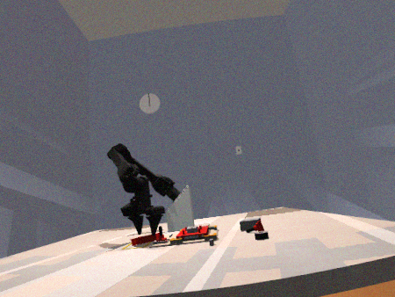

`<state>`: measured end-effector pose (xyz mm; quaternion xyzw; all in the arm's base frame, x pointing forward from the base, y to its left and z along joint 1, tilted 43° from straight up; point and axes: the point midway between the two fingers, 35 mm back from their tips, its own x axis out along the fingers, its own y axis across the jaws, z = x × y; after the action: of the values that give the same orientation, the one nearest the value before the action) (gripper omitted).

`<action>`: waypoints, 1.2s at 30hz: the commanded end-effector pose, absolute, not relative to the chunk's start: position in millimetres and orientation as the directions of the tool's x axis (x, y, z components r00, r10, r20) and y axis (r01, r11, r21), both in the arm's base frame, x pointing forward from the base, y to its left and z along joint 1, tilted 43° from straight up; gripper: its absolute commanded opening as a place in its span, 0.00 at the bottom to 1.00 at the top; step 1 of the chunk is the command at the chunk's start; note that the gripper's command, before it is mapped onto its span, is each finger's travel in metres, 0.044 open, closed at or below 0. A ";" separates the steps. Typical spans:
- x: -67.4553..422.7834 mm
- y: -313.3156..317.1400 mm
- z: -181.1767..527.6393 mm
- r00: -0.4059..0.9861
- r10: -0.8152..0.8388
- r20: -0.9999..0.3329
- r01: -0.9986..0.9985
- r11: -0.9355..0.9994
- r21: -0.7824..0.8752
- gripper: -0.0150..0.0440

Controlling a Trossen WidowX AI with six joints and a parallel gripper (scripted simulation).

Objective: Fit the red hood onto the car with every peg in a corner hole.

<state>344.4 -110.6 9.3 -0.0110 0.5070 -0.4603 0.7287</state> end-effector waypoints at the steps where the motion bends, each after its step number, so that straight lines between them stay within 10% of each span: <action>1: 344.9 -111.3 8.2 0.065 -0.683 -0.728 0.658 0.578 -0.483 1.00; 36: 346.0 -123.2 -4.3 0.065 -0.683 -0.728 0.657 0.578 -0.484 1.00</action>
<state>346.7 -122.7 -2.1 -0.0110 0.5036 -0.4617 0.7301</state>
